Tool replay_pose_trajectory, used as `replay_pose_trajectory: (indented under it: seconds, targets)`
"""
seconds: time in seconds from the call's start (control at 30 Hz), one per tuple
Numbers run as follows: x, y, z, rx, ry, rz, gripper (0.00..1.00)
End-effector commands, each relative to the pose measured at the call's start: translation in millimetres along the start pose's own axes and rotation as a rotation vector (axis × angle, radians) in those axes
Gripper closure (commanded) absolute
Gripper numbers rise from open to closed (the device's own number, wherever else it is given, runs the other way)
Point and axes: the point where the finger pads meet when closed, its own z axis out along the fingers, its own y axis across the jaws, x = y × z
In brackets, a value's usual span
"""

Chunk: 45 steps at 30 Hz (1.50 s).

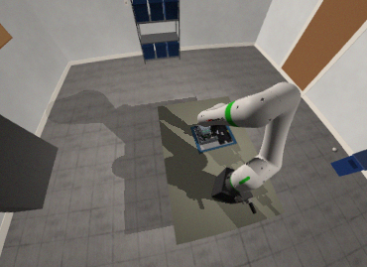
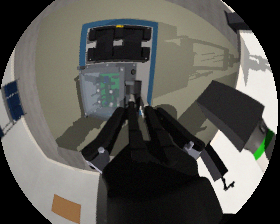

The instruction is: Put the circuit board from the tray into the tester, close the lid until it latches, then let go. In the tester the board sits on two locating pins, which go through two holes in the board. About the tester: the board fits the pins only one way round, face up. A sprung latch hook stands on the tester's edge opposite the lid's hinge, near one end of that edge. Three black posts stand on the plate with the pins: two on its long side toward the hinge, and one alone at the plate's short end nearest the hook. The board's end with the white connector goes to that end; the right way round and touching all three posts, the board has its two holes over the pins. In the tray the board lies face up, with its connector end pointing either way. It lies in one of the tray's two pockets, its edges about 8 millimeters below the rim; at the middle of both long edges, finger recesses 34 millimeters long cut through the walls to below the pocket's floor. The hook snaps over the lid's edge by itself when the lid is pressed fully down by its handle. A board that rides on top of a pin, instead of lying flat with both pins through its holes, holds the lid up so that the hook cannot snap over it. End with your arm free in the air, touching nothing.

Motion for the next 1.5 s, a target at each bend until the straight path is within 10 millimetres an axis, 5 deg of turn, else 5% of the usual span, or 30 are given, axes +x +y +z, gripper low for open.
replay_pose_trajectory:
  seconds: [0.0, 1.47]
  targets:
    - [0, 2, 5, 0.0, 0.0, 0.0, 1.0]
    - [0, 11, 53, 0.0, 0.0, 0.0, 1.0]
